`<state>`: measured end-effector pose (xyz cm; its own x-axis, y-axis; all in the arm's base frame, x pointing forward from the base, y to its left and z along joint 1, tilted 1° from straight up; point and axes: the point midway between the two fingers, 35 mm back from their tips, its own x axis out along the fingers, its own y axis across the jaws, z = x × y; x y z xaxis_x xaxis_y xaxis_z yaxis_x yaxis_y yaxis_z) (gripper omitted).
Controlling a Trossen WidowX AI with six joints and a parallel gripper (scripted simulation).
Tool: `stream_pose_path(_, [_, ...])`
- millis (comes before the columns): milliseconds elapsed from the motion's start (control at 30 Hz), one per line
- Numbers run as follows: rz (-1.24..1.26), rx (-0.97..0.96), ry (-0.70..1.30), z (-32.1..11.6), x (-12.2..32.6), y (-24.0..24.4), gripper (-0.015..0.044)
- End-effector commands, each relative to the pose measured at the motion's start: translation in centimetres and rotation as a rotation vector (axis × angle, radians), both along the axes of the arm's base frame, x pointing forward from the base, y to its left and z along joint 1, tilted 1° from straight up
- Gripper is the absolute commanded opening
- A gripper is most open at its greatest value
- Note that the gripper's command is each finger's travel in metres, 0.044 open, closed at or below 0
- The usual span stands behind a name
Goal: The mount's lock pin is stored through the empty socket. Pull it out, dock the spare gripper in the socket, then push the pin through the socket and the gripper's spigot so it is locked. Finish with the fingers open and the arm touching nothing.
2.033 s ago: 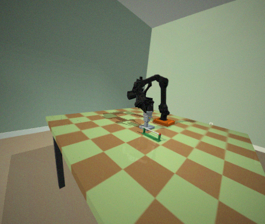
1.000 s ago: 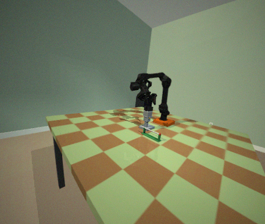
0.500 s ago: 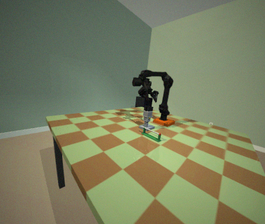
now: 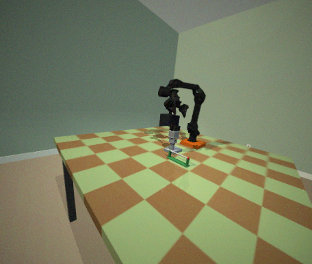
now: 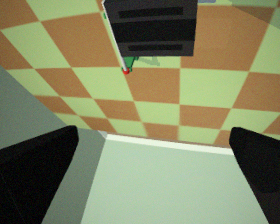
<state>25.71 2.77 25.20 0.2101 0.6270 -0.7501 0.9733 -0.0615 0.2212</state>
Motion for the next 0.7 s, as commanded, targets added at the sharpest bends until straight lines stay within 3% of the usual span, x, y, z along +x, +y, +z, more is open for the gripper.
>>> stream_pose_path(0, [0.003,0.001,0.004,-0.2,0.0,0.0,0.044])
stream_pose_path(33, [0.003,0.001,0.004,-0.2,0.0,0.0,0.044])
stream_pose_path(367, [-0.001,0.009,0.006,0.3,-5.5,7.9,0.018])
stream_pose_path(533, [0.049,-0.022,-0.027,0.2,-5.3,8.1,0.018])
stream_pose_path(667, [0.362,-0.204,-0.206,-0.5,-3.1,8.0,0.018])
